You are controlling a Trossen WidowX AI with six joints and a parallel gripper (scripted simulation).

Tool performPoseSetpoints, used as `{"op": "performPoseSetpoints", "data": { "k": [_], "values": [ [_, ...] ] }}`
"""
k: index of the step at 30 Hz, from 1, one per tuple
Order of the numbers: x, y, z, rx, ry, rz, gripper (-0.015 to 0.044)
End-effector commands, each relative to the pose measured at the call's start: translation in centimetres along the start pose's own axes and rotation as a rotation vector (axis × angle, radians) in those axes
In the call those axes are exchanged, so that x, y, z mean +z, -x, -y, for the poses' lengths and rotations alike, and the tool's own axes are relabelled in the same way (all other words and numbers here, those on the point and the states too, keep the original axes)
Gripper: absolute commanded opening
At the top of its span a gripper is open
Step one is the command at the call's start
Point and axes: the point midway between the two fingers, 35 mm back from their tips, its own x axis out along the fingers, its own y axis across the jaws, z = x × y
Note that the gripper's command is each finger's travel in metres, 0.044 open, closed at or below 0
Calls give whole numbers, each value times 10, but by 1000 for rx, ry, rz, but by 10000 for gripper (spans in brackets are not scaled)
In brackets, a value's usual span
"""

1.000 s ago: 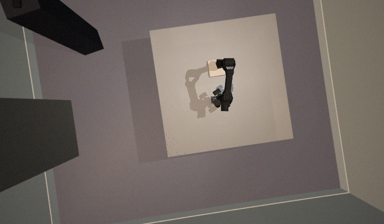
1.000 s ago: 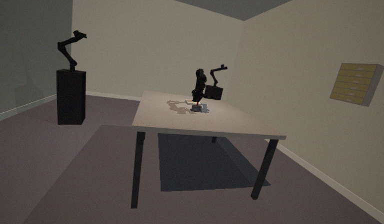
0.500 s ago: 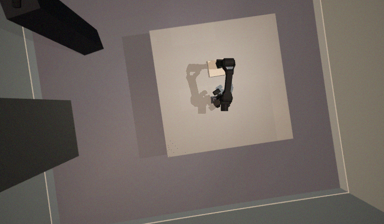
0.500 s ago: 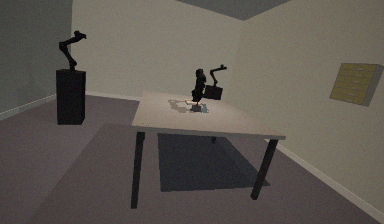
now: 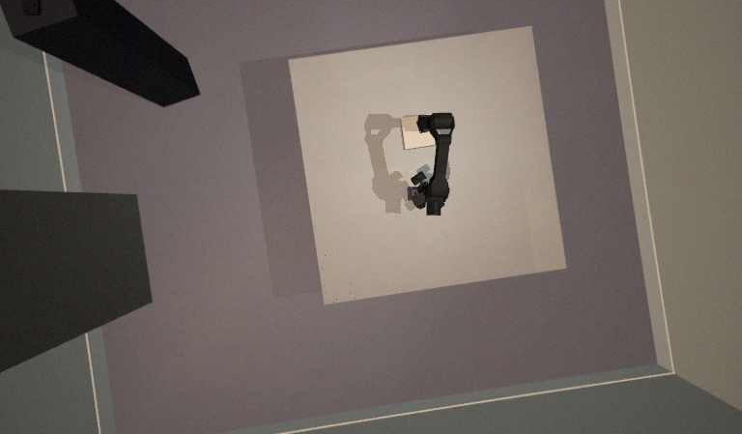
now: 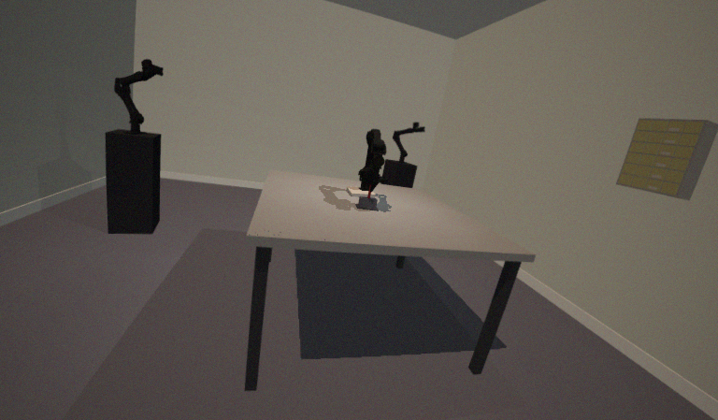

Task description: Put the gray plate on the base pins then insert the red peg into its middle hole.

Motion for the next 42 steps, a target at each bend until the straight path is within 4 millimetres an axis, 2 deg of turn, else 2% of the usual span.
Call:
{"op": "performPoseSetpoints", "data": {
  "k": [1,6,17,42],
  "values": [
    [0,0,0,0,0,0,26],
    [0,0,0,0,0,0,150],
    [0,1,0,0,1,-1,150],
    [0,15,4,0,5,-5,150]
  ]
}}
